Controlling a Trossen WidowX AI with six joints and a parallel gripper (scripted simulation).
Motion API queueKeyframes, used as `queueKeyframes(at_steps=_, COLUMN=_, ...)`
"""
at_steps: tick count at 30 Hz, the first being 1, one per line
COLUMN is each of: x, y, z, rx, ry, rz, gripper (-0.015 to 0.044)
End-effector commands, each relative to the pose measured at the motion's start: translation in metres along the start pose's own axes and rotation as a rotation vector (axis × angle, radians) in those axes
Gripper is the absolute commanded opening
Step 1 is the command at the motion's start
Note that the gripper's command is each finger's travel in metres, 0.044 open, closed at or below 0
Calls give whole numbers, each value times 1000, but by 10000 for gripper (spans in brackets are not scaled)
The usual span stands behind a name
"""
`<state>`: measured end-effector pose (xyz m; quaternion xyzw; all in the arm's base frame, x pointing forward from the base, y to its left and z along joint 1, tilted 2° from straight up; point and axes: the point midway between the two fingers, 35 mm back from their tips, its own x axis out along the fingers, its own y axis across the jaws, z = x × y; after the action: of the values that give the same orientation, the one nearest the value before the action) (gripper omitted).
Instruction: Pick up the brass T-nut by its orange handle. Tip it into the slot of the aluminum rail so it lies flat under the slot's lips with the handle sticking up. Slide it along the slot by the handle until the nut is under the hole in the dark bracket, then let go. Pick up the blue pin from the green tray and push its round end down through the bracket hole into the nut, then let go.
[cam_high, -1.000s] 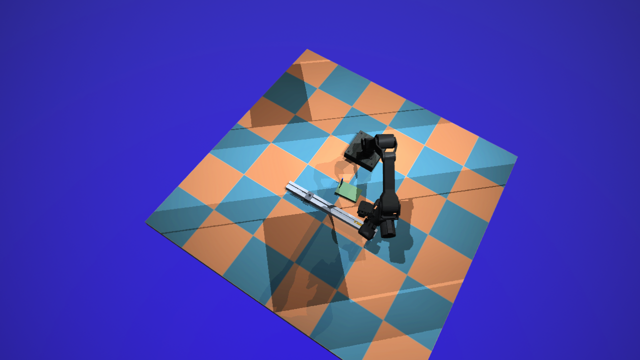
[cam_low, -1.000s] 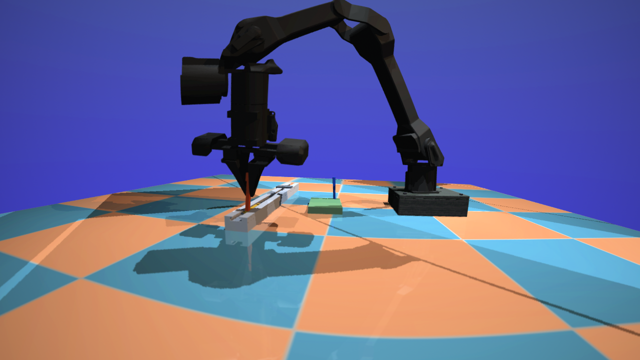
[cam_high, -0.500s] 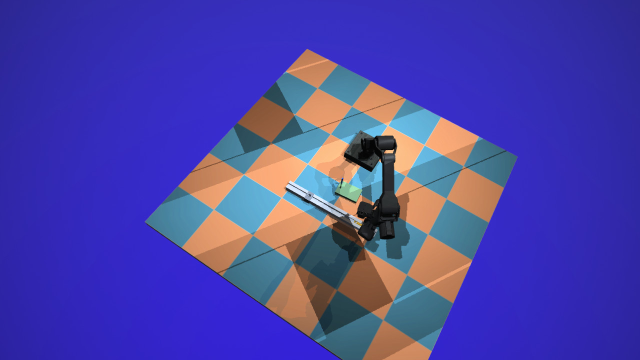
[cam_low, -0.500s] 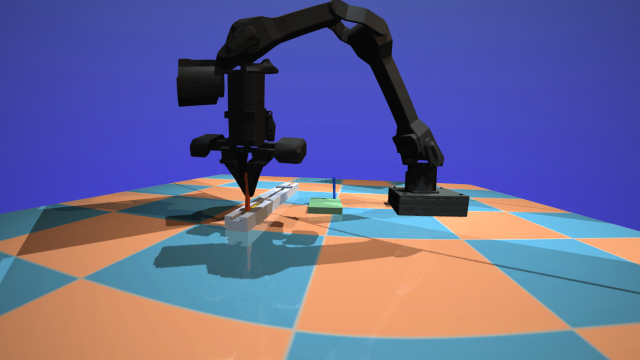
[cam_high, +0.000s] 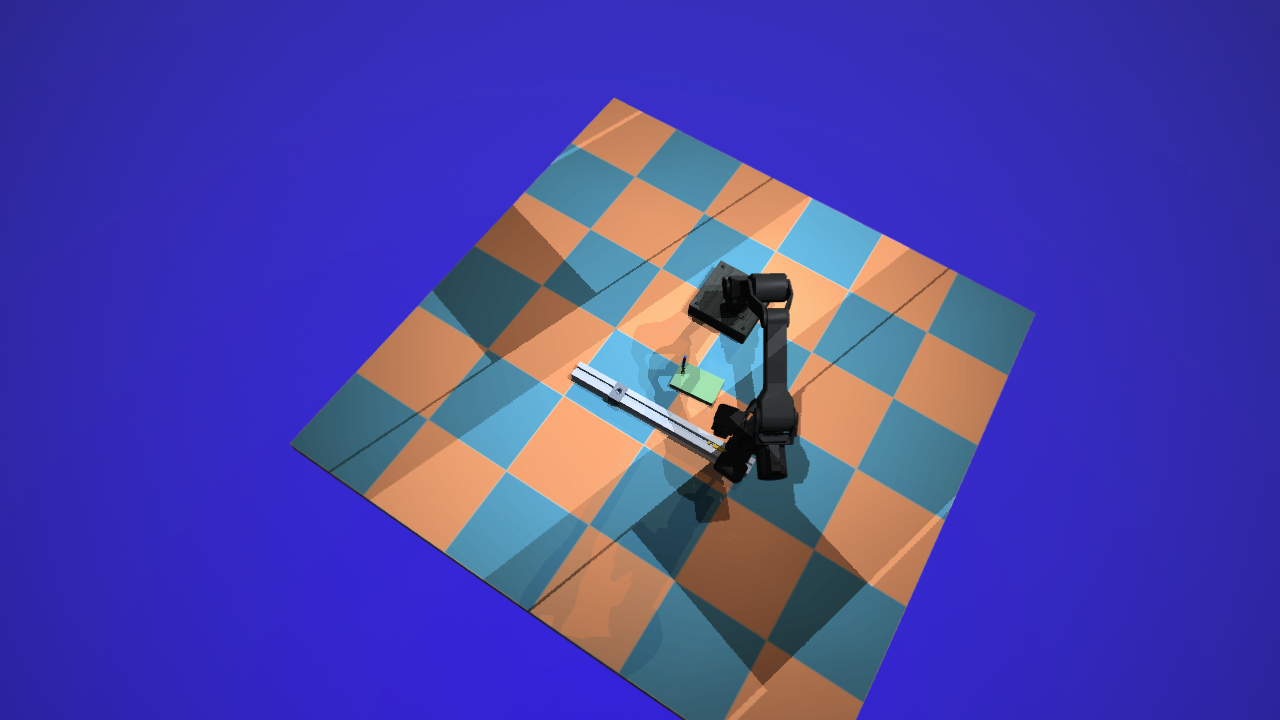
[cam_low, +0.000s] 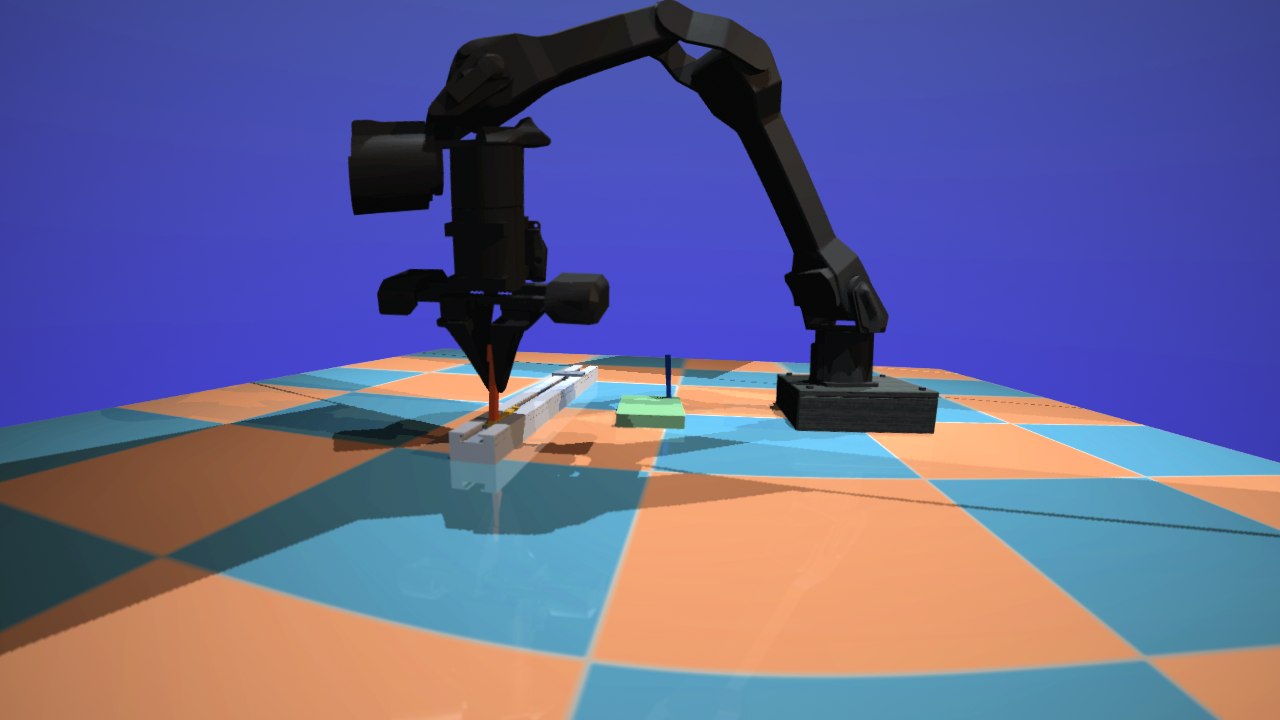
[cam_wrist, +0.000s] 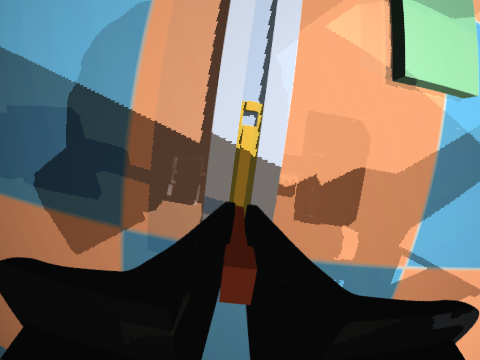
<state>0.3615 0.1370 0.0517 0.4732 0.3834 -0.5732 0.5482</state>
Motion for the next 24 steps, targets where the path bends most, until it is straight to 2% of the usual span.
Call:
queueKeyframes(at_steps=1, x=1, y=0, z=5, rx=-3, ry=0, rz=-1, gripper=-150)
queueKeyframes(at_steps=24, x=11, y=-1, z=37, rx=0, ry=-5, rz=1, gripper=-150)
